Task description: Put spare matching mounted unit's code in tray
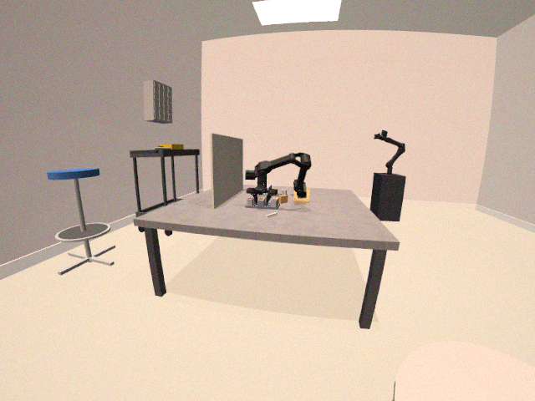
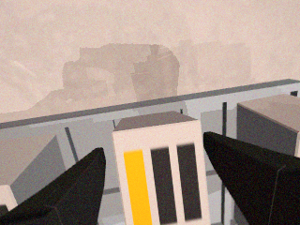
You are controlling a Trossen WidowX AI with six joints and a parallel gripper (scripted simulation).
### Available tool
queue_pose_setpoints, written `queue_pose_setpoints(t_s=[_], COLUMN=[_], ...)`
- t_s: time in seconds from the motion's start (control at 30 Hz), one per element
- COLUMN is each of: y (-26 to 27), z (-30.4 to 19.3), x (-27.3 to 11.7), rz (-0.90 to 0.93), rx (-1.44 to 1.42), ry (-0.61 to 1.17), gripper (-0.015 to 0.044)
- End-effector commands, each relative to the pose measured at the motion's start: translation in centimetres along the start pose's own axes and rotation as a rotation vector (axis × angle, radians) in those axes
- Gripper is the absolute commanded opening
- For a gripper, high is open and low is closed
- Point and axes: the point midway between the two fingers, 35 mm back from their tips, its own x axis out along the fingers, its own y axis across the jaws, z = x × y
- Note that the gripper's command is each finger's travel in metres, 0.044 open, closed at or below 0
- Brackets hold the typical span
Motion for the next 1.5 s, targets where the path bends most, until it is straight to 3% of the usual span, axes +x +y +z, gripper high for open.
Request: queue_pose_setpoints(t_s=[0.0,0.23,0.4,0.67,0.83,1.13,1.47], y=[0.1,0.1,0.0,0.0,0.0,0.0,-0.2], z=[-0.1,-0.1,0.0,0.0,0.0,-0.1,-0.3], x=[0.1,0.1,0.0,0.0,0.0,-0.3,-5.1], rz=[0.002,0.002,0.001,0.001,0.001,0.001,0.003], rx=[0.004,0.004,0.001,0.001,0.001,0.001,0.004], ry=[0.004,0.004,0.000,0.000,0.000,0.002,0.014], gripper=[0.0300,0.0300,0.0169,0.0115,0.0000,0.0000,0.0000])
